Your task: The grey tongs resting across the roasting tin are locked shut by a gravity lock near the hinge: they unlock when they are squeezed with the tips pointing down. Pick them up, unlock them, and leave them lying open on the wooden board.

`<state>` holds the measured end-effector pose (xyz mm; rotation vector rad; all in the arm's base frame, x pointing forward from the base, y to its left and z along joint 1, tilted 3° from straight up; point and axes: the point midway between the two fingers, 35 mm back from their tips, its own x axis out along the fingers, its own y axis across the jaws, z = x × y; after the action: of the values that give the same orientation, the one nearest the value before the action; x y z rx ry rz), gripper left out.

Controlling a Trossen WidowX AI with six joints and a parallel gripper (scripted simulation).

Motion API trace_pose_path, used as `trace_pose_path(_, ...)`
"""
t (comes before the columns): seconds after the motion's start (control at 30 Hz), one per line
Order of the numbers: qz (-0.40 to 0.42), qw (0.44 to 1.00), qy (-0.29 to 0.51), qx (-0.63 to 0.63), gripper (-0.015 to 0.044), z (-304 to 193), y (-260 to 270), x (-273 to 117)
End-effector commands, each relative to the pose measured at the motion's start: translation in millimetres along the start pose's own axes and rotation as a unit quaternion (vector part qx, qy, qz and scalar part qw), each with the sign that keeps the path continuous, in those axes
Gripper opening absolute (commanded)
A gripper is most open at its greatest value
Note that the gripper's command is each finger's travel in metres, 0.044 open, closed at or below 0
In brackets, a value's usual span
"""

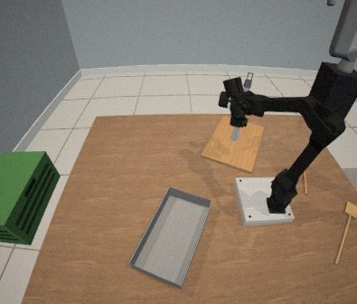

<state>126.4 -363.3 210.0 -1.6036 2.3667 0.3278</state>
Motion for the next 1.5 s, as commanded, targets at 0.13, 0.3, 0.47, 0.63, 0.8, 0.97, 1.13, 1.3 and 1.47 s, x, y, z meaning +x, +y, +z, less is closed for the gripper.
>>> trace_pose_path(0.13,-0.011,0.999,-0.05,-0.017,-0.015,6.9,-9.2,16.3)
trace_pose_path(0.3,-0.017,0.994,-0.099,-0.034,-0.015,17.4,-14.6,29.8)
trace_pose_path(0.47,-0.022,0.987,-0.152,-0.045,-0.015,28.9,-17.8,42.0)
trace_pose_path(0.63,-0.025,0.977,-0.206,-0.052,-0.015,40.9,-18.9,52.4)
trace_pose_path(0.8,-0.025,0.963,-0.262,-0.053,-0.015,53.4,-18.3,61.6)
trace_pose_path(0.97,-0.025,0.946,-0.319,-0.051,-0.015,65.8,-16.5,68.5)
trace_pose_path(1.13,-0.022,0.925,-0.377,-0.044,-0.015,77.7,-13.4,73.6)
trace_pose_path(1.3,-0.018,0.9,-0.433,-0.034,-0.015,88.8,-9.8,76.4)
trace_pose_path(1.47,-0.013,0.874,-0.486,-0.021,-0.015,98.1,-5.9,77.4)
